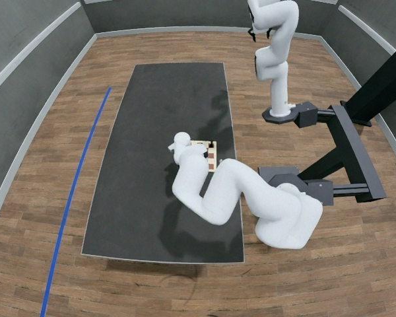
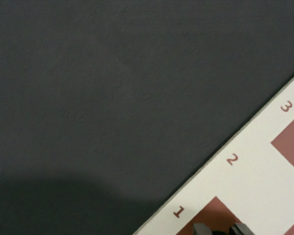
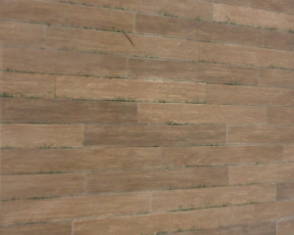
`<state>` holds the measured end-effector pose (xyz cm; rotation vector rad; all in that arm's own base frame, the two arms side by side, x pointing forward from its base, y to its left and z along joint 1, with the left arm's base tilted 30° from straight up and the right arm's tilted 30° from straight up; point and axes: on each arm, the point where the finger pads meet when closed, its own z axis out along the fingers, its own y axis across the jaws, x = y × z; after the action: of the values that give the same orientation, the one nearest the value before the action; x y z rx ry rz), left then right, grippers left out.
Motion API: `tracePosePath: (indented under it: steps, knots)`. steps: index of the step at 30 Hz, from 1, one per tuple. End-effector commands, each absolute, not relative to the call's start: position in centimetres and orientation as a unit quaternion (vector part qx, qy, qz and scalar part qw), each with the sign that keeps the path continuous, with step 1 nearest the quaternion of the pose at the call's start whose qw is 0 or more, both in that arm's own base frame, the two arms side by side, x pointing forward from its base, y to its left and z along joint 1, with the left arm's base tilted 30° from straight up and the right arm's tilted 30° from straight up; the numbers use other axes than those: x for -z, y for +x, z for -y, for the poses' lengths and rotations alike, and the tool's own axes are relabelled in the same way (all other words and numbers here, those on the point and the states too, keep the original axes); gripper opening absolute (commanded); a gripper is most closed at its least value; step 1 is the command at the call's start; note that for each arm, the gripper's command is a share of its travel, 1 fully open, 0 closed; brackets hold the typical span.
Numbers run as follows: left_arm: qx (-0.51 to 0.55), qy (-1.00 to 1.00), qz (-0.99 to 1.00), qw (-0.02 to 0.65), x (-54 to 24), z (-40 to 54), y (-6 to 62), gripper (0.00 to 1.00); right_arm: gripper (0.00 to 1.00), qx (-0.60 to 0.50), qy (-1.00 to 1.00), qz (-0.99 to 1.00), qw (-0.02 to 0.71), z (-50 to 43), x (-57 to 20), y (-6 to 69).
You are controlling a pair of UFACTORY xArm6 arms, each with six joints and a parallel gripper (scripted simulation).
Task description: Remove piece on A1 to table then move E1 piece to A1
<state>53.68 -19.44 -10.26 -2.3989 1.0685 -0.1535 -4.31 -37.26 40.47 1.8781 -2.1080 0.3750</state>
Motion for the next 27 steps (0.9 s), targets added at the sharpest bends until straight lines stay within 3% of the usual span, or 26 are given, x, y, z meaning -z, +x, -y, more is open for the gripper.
tracePosePath:
  steps: [1,2,3,5,6,8,9,13,14,27]
  knots:
    - [0.058,-0.882,-0.393,0.252,10.12,19.57,53.77,0.07,1.0,-0.132,0.652,0.732,0.148,37.28,-40.64,-4.32]
    - [0.058,-0.882,-0.393,0.252,10.12,19.57,53.77,0.07,1.0,-0.132,0.652,0.732,0.148,37.28,-40.64,-4.32]
    - [0.058,-0.882,-0.393,0.252,10.12,19.57,53.77,0.14,1.0,-0.132,0.652,0.732,0.148,37.28,-40.64,-4.32]
    - [0.058,-0.882,-0.393,0.252,10.12,19.57,53.77,0.14,1.0,-0.132,0.652,0.732,0.148,37.28,-40.64,-4.32]
    - [0.058,-0.882,-0.393,0.252,10.12,19.57,53.77,0.21,1.0,-0.132,0.652,0.732,0.148,37.28,-40.64,-4.32]
    - [0.058,-0.882,-0.393,0.252,10.12,19.57,53.77,0.21,1.0,-0.132,0.652,0.732,0.148,37.28,-40.64,-4.32]
    - [0.058,-0.882,-0.393,0.252,10.12,19.57,53.77,0.28,1.0,-0.132,0.652,0.732,0.148,37.28,-40.64,-4.32]
    - [0.058,-0.882,-0.393,0.252,10.12,19.57,53.77,0.28,1.0,-0.132,0.652,0.732,0.148,37.28,-40.64,-4.32]
    - [0.058,-0.882,-0.393,0.252,10.12,19.57,53.77,0.35,1.0,-0.132,0.652,0.732,0.148,37.28,-40.64,-4.32]
    - [0.058,-0.882,-0.393,0.252,9.98,19.64,53.72,0.35,1.0,-0.132,0.652,0.732,0.148,37.28,-40.64,-4.32]
